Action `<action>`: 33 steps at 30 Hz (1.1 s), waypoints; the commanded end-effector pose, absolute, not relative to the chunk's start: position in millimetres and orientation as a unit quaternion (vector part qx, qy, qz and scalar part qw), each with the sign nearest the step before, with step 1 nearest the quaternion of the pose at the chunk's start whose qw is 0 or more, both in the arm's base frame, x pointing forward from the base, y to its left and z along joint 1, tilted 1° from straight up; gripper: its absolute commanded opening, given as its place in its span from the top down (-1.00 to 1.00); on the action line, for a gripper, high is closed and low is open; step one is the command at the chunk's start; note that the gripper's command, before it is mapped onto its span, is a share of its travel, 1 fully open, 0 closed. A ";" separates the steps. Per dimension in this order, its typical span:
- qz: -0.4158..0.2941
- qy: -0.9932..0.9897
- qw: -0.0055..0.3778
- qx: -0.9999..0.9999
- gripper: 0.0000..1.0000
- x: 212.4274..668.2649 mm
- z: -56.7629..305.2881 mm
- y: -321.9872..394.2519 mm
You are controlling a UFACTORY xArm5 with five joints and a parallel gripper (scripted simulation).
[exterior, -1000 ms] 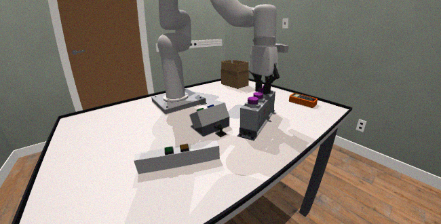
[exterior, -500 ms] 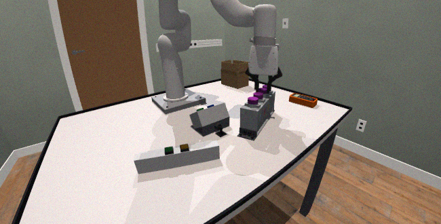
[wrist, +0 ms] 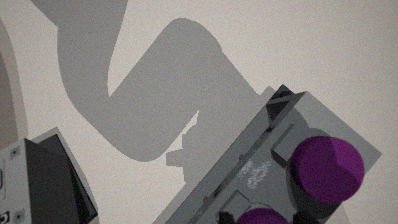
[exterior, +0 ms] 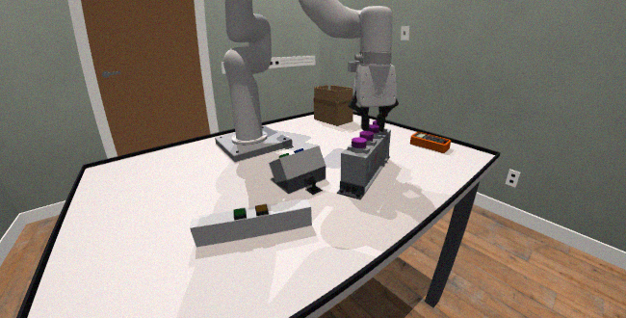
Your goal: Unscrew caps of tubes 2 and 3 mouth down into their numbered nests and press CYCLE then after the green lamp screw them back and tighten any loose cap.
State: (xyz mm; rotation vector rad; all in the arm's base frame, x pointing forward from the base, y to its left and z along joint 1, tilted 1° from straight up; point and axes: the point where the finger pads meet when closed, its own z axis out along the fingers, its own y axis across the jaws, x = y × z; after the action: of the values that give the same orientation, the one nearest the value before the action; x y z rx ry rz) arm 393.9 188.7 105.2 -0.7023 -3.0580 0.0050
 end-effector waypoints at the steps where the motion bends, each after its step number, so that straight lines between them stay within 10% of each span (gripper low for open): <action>1: 0.003 -0.982 -0.003 -0.186 1.00 395.4 106.7 189.5; 3: 0.003 -0.982 -0.003 -0.186 1.00 395.4 106.7 189.5; 4: 0.003 -0.982 -0.003 -0.186 0.08 395.4 106.7 189.5; 33: 0.001 -0.839 -0.004 -0.544 0.08 395.4 106.5 189.5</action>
State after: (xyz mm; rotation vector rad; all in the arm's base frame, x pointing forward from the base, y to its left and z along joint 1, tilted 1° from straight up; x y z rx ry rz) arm 394.0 188.7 104.9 -1.3827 -2.8191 0.0034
